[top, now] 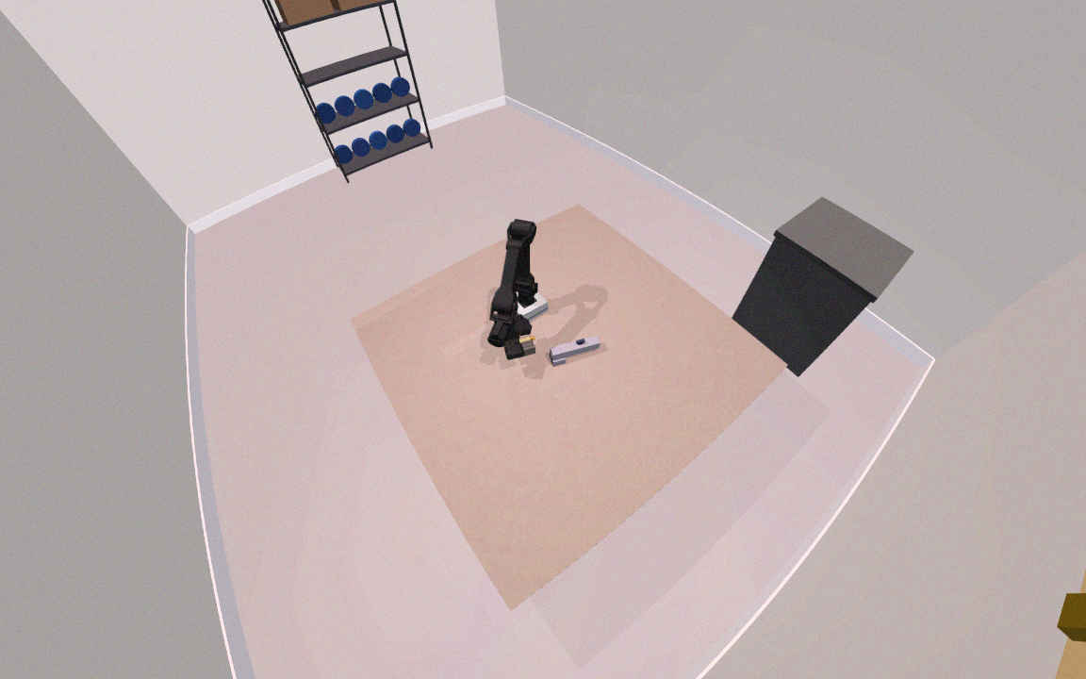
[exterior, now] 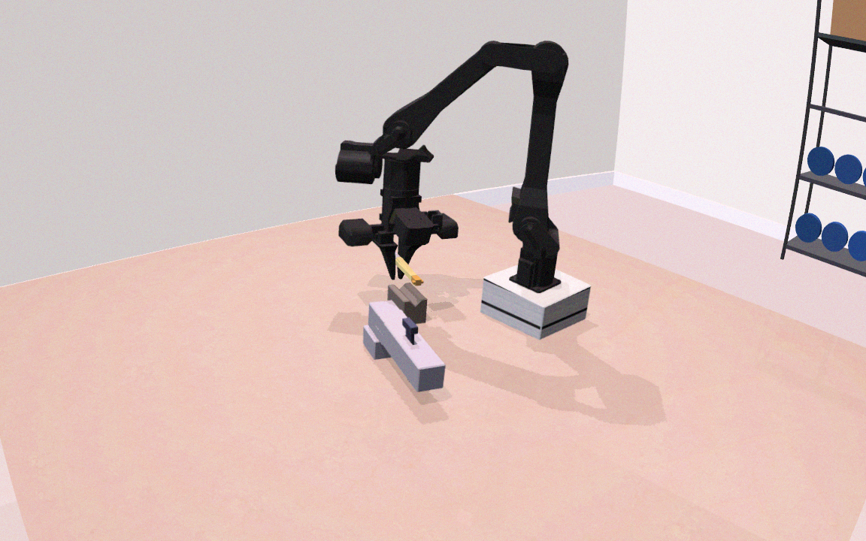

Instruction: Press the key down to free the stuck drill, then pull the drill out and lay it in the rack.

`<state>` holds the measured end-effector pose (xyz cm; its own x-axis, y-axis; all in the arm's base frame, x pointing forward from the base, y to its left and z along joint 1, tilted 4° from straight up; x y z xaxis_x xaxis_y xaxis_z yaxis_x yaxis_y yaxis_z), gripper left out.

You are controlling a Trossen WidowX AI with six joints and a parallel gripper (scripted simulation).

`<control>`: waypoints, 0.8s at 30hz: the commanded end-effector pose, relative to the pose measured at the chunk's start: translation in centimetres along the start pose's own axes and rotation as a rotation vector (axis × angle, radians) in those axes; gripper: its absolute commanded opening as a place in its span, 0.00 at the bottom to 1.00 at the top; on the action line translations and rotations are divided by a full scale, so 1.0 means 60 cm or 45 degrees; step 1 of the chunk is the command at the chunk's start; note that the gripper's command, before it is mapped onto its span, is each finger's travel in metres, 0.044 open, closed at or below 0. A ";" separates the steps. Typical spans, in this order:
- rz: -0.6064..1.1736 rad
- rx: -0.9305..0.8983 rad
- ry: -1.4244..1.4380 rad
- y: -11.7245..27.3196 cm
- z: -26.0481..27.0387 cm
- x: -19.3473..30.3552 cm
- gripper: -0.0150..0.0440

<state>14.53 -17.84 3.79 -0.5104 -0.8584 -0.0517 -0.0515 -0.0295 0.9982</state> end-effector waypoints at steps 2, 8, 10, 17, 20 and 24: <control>-0.004 0.002 0.006 -0.018 0.000 -0.001 0.25; -0.004 0.002 0.006 -0.023 0.001 -0.001 0.25; -0.004 0.002 0.006 -0.027 0.001 -0.001 0.25; -0.004 0.002 0.006 -0.042 0.001 0.000 0.25; -0.004 0.002 0.006 -0.049 0.001 0.000 0.25; -0.004 0.002 0.006 -0.057 0.001 -0.001 0.25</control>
<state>14.65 -17.73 0.73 -0.5052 -0.8614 -0.0531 -0.0531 -0.0304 0.9981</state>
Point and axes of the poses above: the point midway between the two fingers, 35 mm back from their tips, its own y axis back along the fingers, its own z axis across the jaws, x = y × z, the point moved 2 cm from there along y, back along the fingers, and after that the axes turned 10 degrees about -y, right-handed, at the moved point
